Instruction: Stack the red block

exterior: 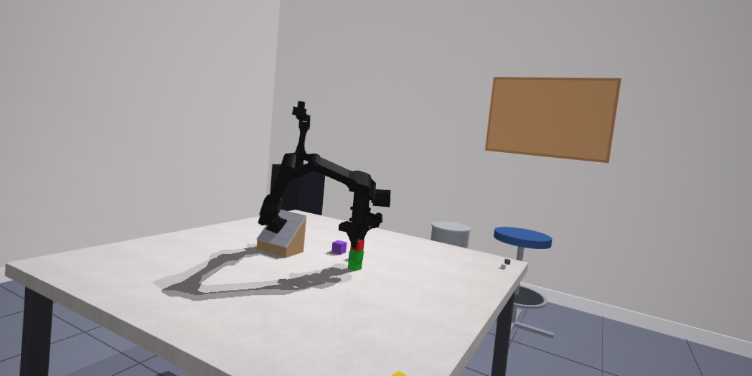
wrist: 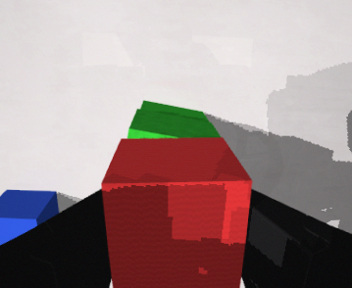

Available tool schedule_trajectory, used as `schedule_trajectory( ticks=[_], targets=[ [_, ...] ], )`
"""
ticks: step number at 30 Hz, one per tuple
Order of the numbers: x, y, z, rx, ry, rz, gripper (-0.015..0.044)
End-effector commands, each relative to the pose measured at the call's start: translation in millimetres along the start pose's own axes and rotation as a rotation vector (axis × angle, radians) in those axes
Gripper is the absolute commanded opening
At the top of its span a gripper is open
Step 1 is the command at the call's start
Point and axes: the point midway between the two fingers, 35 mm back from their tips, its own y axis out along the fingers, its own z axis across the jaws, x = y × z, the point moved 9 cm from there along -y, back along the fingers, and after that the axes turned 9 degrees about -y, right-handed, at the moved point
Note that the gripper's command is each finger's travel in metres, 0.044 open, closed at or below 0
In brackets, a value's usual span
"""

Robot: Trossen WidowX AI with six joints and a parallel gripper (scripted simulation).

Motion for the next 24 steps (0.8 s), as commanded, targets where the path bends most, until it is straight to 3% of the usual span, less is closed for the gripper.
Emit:
schedule_trajectory(
  ticks=[1,22,24],
  targets=[
    [-0.1,1.2,0.4,-0.004,-0.007,-0.001,0.0000],
    [0.1,-2.4,0.7,-0.004,-0.007,-0.001,0.0000],
    [-0.3,1.0,0.2,-0.001,-0.003,0.001,0.0053]
  ],
)
